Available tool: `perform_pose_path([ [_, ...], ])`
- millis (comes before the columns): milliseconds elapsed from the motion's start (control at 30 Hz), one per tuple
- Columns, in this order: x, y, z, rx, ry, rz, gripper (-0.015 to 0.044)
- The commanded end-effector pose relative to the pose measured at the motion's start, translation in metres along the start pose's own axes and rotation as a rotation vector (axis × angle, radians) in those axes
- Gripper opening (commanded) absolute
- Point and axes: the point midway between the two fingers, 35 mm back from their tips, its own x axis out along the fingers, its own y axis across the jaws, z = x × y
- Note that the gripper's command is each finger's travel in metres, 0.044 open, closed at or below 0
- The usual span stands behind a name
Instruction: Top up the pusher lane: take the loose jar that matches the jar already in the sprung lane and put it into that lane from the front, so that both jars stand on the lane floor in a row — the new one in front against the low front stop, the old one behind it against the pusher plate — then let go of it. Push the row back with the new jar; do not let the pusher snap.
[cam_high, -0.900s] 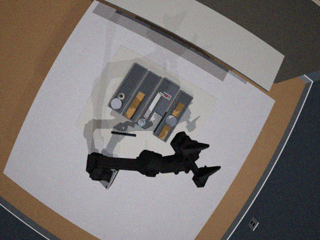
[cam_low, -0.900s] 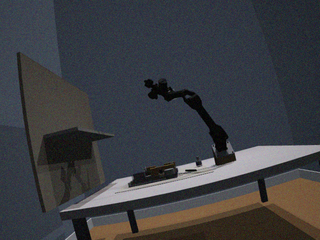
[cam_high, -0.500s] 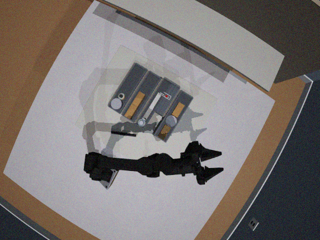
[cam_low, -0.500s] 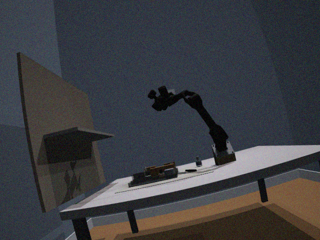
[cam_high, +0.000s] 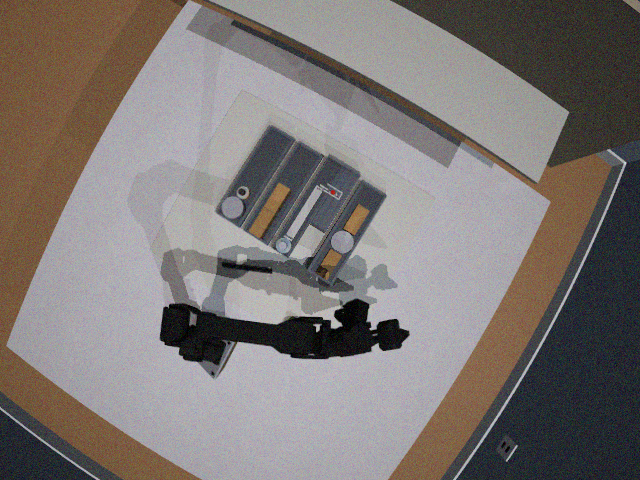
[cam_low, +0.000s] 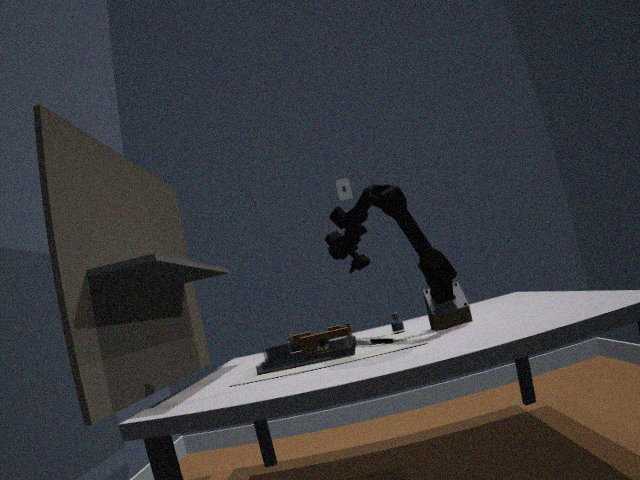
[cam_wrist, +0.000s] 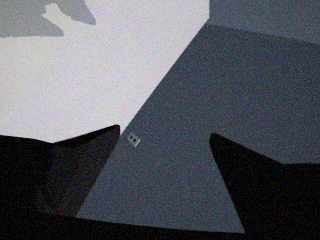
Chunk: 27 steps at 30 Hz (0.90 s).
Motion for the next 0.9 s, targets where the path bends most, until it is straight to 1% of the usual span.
perform_pose_path([
  [0,-0.001,0.068,0.004,0.17,-0.023,0.226,0.044],
  [200,-0.023,0.167,0.016,0.433,-0.005,0.585,0.044],
  [400,-0.068,0.248,0.034,0.687,0.072,0.933,0.044],
  [467,-0.074,0.254,0.041,0.711,0.082,0.967,0.044],
  [667,-0.075,0.255,0.042,0.714,0.084,0.972,0.044],
  [800,-0.058,0.277,0.049,0.714,0.083,0.973,0.044],
  [867,-0.057,0.279,0.05,0.714,0.083,0.973,0.044],
])
